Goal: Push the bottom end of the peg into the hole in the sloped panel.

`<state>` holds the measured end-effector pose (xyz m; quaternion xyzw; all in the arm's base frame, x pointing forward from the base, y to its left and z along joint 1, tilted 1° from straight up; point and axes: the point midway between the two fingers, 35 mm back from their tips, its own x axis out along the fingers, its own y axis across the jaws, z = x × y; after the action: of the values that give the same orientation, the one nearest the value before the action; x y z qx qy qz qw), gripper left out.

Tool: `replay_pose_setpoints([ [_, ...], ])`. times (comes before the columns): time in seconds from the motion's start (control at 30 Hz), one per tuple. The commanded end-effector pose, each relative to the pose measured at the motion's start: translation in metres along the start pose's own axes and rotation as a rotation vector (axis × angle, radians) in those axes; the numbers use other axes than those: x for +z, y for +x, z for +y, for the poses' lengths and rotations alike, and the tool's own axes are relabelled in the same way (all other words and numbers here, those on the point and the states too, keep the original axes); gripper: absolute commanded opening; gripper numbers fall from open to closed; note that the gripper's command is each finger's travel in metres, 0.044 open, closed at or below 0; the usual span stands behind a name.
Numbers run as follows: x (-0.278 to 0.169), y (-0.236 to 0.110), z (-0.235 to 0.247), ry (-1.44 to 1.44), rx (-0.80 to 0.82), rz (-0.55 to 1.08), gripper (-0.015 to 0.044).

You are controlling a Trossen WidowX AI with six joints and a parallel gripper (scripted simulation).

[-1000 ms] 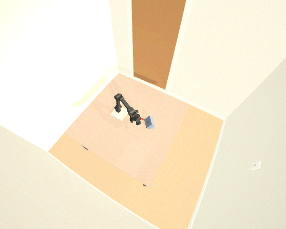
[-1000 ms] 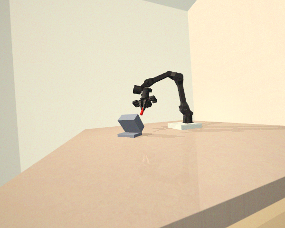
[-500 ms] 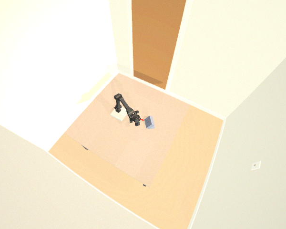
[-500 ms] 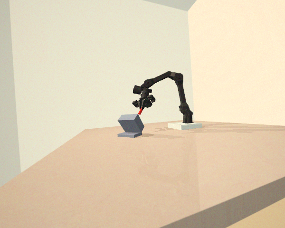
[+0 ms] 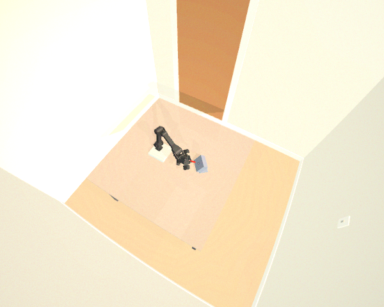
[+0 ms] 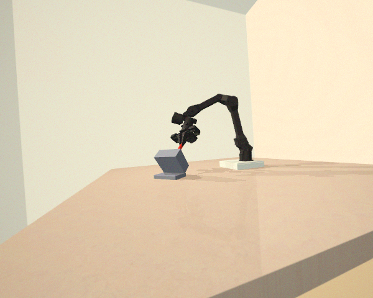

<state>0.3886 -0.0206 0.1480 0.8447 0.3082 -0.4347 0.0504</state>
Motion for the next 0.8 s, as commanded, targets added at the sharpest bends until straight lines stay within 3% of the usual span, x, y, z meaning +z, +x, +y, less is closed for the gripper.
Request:
replay_pose_setpoints([
  [0.0, -0.001, 0.011, 0.002, 0.031, -0.009, 0.004, 0.0000],
  [0.77, -0.005, 0.026, 0.002, -0.197, 0.046, 0.021, 0.0000],
])
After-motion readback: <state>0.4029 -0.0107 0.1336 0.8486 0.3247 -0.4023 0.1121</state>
